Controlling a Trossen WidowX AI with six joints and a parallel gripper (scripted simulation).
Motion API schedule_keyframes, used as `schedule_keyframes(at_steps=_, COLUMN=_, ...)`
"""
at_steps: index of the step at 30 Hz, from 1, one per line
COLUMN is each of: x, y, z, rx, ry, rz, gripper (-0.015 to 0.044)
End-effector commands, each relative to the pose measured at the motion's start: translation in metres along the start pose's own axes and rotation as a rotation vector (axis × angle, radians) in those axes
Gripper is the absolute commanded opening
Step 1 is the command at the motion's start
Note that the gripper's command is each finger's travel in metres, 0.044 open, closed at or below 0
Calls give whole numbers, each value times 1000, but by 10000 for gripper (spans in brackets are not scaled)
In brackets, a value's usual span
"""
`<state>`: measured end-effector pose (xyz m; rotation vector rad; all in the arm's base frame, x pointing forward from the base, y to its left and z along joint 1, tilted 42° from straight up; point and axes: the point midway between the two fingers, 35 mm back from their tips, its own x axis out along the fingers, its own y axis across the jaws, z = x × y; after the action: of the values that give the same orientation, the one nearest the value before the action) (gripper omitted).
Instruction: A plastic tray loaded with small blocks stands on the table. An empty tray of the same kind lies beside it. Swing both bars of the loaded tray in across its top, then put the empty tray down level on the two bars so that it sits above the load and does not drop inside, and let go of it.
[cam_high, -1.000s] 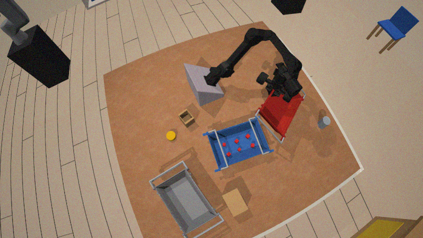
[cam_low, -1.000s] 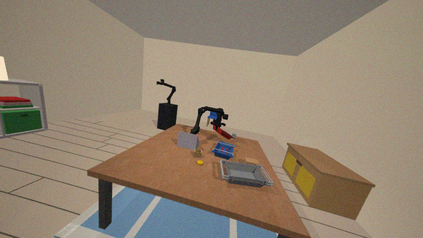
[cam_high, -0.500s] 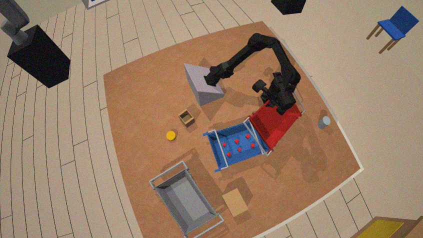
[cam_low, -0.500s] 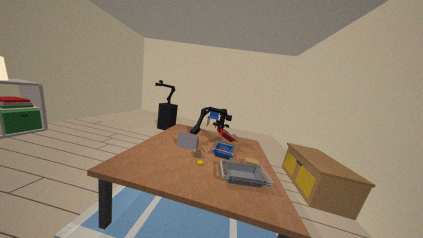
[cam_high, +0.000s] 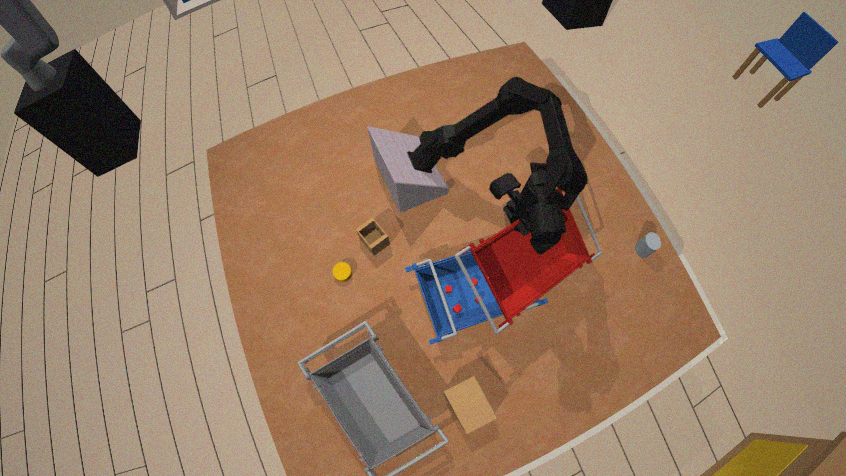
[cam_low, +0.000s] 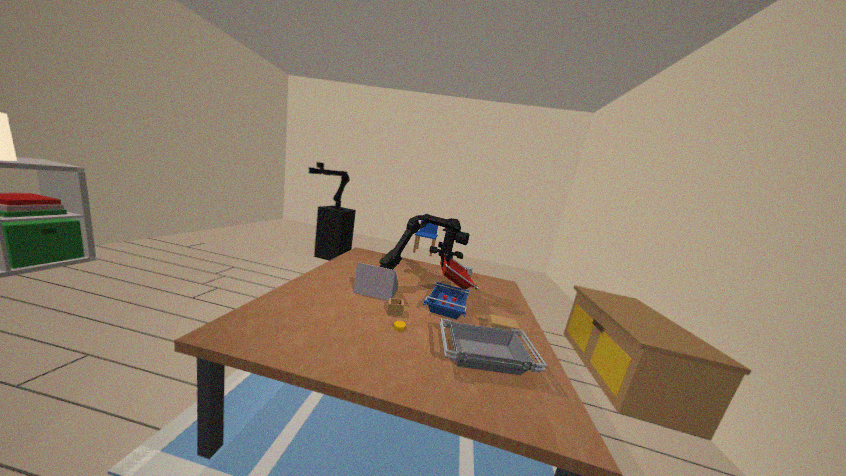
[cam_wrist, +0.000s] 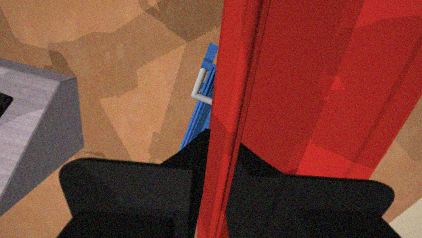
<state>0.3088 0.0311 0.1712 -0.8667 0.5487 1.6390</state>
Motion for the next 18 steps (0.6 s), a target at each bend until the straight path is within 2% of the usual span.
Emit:
schedule_keyframes(at_steps=1, x=-8, y=-3, z=-24, rx=52, ry=1, rz=-22, gripper=0)
schedule_keyframes(at_steps=18, x=-11, y=5, z=-106, rx=254, ry=-47, rz=-30, gripper=0)
